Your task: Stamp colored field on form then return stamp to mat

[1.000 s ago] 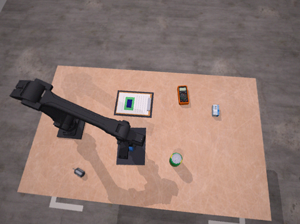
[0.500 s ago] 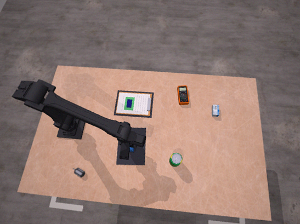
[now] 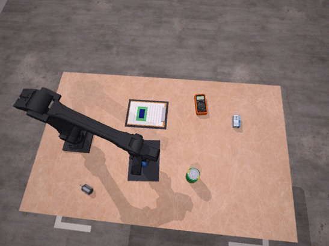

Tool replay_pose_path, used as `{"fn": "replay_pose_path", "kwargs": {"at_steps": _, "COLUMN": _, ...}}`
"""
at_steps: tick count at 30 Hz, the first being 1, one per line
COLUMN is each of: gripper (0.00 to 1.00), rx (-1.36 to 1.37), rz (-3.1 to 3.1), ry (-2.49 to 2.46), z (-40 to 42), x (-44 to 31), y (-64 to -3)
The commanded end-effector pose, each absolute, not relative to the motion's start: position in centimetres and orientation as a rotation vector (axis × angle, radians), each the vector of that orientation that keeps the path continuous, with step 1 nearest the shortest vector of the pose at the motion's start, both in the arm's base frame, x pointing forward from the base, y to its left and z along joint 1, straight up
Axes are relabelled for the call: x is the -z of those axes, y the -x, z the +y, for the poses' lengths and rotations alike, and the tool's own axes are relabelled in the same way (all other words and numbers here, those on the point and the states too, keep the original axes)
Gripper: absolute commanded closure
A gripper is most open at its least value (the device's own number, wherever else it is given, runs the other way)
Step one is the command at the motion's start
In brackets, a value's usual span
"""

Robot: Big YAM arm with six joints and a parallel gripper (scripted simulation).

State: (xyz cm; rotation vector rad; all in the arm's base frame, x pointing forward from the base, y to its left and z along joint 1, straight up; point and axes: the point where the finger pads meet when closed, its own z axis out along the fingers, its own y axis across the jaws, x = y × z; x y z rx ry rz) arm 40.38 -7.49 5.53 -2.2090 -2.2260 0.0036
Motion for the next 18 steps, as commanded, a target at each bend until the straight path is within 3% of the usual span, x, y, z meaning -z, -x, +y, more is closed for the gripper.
{"fn": "replay_pose_path", "kwargs": {"at_steps": 1, "gripper": 0.72, "rx": 0.011, "rz": -2.238, "ry": 2.218, "z": -7.19, "x": -5.76, "y": -40.83}}
{"fn": "replay_pose_path", "kwargs": {"at_steps": 9, "gripper": 0.72, "rx": 0.01, "rz": -2.236, "ry": 2.218, "z": -7.28, "x": -5.89, "y": -40.83}}
{"fn": "replay_pose_path", "kwargs": {"at_steps": 10, "gripper": 0.19, "rx": 0.01, "rz": -2.236, "ry": 2.218, "z": -7.28, "x": -5.89, "y": -40.83}}
{"fn": "replay_pose_path", "kwargs": {"at_steps": 18, "gripper": 0.19, "rx": 0.01, "rz": -2.237, "ry": 2.217, "z": -7.28, "x": -5.89, "y": -40.83}}
